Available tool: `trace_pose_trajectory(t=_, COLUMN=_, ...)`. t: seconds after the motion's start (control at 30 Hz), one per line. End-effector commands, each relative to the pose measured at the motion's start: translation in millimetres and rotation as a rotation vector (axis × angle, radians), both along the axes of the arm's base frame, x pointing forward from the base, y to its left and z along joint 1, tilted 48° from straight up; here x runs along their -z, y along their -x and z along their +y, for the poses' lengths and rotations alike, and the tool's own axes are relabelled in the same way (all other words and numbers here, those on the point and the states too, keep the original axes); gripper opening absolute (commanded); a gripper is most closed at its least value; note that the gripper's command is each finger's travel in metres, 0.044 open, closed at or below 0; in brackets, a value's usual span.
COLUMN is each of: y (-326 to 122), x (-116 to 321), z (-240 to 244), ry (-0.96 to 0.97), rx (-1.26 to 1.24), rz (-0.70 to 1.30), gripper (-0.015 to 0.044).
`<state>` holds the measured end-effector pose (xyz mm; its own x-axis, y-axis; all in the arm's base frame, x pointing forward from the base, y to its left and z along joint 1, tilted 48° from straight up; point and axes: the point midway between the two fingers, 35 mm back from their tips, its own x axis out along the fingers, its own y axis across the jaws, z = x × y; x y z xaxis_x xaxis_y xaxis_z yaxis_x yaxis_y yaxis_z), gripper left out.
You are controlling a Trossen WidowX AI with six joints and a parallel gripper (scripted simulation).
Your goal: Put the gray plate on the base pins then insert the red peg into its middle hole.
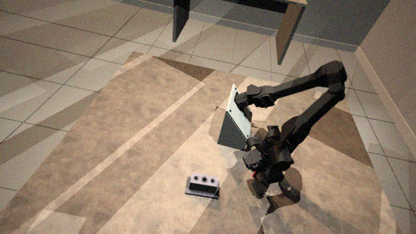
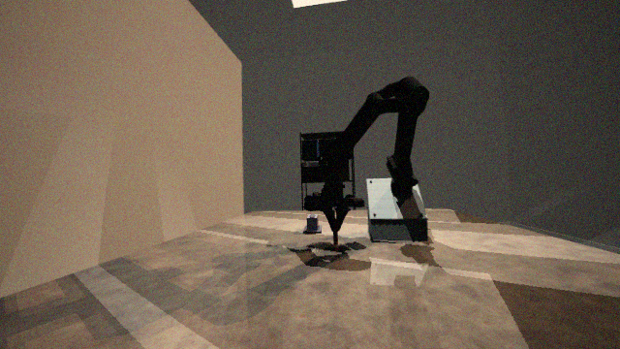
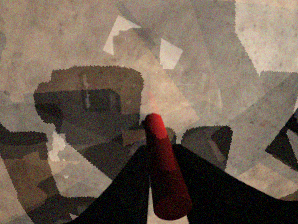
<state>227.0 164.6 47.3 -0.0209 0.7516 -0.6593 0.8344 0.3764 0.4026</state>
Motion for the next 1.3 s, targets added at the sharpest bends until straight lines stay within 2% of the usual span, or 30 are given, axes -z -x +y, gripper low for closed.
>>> trace_pose_trajectory(t=0.0, y=-2, x=-3, z=-5, ry=0.008, rx=0.001, rz=-0.003, gripper=0.0)
trace_pose_trajectory(t=0.8, y=-12, x=-45, z=-66, ry=0.02, rx=0.001, rz=-0.003, gripper=0.0)
trace_pose_trajectory(t=1.27, y=-37, x=-24, z=-75, ry=0.027, rx=0.003, rz=0.0, gripper=0.0)
